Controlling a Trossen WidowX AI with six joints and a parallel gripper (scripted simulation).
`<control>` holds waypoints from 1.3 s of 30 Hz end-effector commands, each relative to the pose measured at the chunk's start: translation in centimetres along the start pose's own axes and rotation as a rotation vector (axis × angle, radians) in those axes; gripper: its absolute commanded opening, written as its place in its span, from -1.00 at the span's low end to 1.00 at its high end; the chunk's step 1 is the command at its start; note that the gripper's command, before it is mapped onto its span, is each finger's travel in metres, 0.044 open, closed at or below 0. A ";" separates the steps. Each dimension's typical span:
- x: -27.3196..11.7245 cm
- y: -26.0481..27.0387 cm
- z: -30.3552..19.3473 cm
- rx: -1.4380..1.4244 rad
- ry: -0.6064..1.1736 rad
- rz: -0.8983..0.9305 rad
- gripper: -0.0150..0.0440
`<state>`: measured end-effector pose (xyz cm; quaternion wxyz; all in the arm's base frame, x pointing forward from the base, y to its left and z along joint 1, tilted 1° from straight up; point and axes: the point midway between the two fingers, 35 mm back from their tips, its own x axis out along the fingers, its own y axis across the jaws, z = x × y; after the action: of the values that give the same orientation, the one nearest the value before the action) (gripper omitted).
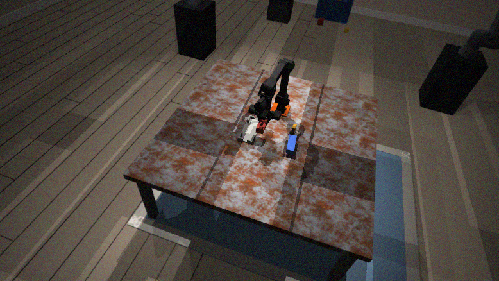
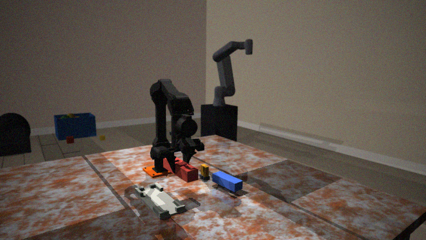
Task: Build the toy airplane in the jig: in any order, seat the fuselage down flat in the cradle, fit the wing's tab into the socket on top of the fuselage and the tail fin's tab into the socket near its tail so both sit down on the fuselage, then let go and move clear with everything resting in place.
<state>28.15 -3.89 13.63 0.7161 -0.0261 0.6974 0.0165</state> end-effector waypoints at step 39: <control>3.5 -8.2 -2.7 -0.031 0.000 -0.006 0.17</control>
<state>26.03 -12.29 10.17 0.7147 -0.0380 0.6980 0.0237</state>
